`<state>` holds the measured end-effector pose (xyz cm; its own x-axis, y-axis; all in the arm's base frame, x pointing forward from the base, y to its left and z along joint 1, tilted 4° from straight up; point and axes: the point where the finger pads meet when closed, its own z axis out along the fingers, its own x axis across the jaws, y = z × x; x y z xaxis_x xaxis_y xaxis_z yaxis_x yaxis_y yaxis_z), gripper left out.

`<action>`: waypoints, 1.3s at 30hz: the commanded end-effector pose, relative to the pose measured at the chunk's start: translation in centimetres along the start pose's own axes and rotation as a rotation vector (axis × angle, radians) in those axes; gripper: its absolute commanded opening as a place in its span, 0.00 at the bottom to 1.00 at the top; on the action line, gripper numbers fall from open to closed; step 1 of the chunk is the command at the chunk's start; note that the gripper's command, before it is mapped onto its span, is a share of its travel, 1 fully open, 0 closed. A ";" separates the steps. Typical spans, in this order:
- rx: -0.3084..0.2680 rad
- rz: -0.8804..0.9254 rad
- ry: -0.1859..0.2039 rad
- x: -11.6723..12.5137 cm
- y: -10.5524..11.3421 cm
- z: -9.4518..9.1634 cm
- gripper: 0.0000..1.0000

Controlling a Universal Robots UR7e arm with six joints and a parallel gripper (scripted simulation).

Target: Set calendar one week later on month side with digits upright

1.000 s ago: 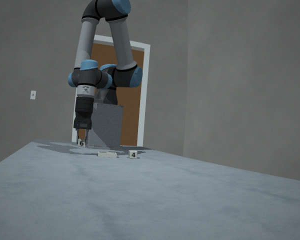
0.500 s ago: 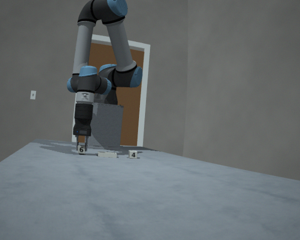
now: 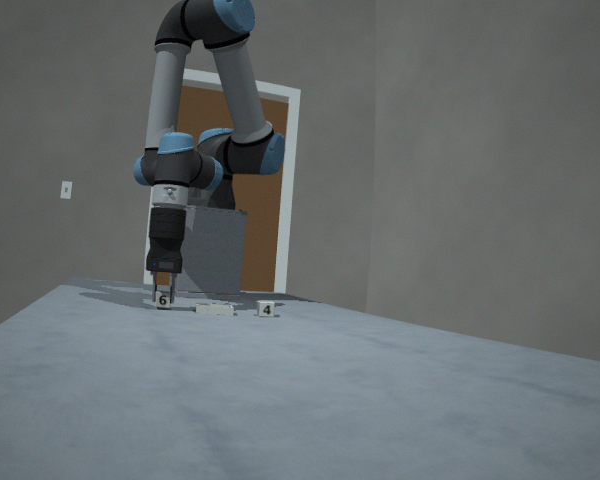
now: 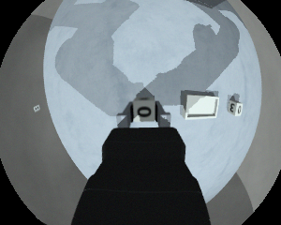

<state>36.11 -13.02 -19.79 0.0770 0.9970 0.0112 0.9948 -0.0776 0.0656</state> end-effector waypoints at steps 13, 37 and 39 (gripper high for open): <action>-0.001 0.000 -0.001 0.0 0.0 0.0 0.60; -0.001 0.000 -0.001 0.0 0.0 0.3 0.60; -0.001 0.000 -0.001 0.0 0.0 0.3 0.60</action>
